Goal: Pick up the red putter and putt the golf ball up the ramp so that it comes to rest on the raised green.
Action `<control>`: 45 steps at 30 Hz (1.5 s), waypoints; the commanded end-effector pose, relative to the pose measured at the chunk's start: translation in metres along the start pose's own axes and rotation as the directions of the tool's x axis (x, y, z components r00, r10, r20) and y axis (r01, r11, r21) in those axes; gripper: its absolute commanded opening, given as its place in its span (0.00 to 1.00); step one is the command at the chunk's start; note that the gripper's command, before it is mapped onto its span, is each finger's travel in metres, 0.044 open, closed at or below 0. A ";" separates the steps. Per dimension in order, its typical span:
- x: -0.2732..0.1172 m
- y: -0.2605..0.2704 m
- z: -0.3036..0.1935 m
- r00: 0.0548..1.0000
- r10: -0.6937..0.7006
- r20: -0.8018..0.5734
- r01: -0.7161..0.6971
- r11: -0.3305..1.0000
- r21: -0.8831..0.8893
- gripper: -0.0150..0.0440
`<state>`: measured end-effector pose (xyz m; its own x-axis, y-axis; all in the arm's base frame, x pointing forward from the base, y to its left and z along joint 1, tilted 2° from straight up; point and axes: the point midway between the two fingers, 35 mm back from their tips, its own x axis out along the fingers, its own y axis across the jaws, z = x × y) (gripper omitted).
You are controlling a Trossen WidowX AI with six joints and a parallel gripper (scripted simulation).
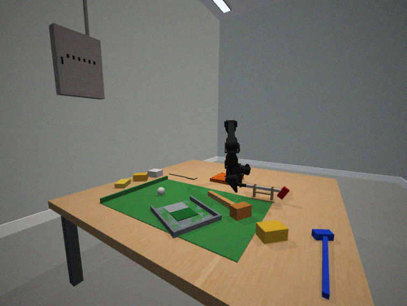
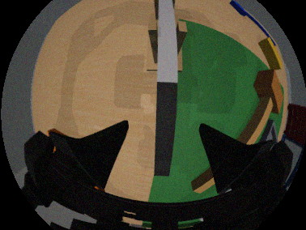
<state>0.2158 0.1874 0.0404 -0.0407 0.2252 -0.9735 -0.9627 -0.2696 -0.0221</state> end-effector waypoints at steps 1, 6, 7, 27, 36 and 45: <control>0.000 0.000 0.000 1.000 -0.001 0.000 0.001 1.000 0.000 0.87; 0.000 0.000 0.000 1.000 -0.001 0.000 0.001 1.000 0.000 0.64; 0.000 0.000 0.000 1.000 -0.001 0.000 0.001 1.000 0.000 0.60; -0.023 -0.004 0.007 1.000 -0.001 0.000 0.001 1.000 0.000 0.25; -0.072 -0.004 0.020 1.000 0.000 0.000 0.000 1.000 0.000 0.25; -0.088 -0.002 0.022 1.000 0.001 -0.005 -0.001 1.000 0.004 0.25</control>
<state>0.2145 0.1893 0.1324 -0.0403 0.2215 -0.9743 -0.9621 -0.2717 -0.0220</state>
